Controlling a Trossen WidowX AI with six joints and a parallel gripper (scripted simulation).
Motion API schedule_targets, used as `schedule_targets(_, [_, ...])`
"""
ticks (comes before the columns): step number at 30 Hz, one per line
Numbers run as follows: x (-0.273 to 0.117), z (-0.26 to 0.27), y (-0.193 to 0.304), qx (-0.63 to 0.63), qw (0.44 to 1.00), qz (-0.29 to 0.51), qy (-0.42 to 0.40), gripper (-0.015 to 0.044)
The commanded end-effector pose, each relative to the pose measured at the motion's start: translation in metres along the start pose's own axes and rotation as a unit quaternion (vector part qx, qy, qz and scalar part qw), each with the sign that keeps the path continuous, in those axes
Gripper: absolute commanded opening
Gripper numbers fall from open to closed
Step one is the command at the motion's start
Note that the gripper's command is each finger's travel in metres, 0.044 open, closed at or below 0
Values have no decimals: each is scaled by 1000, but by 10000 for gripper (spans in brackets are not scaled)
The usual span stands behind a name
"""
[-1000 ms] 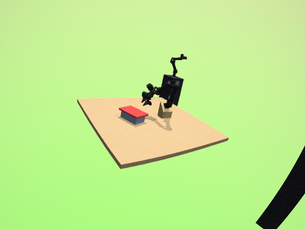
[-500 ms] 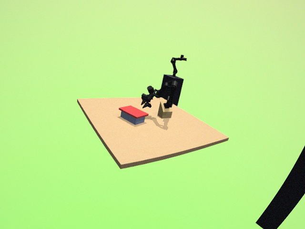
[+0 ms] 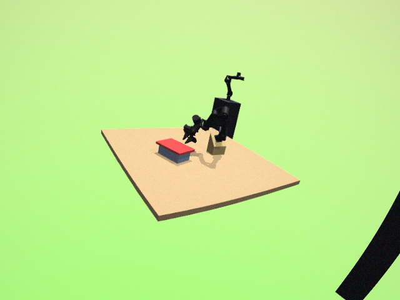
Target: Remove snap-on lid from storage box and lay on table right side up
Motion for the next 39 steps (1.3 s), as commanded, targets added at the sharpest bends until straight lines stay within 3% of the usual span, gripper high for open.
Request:
schedule_targets(1, [6, 0, -1, 2, 1000, -2, 0, 235])
schedule_targets(21, [35, 1, 5, 6, 1000, 2, -14, 235])
schedule_targets(23, [35, 1, 5, 6, 1000, 2, -14, 183])
schedule_targets(36, [35, 1, 5, 6, 1000, 2, -14, 96])
schedule_targets(39, [35, 1, 5, 6, 1000, 2, -14, 17])
Point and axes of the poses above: the point midway between the two fingers, 35 mm back from their tips, its own x axis out along the fingers, its own z axis across the jaws, y = z × x, the point moved 6 cm from there along -x, back along the fingers, and after that the axes turned 15 degrees about -x, right-handed, at the moved point
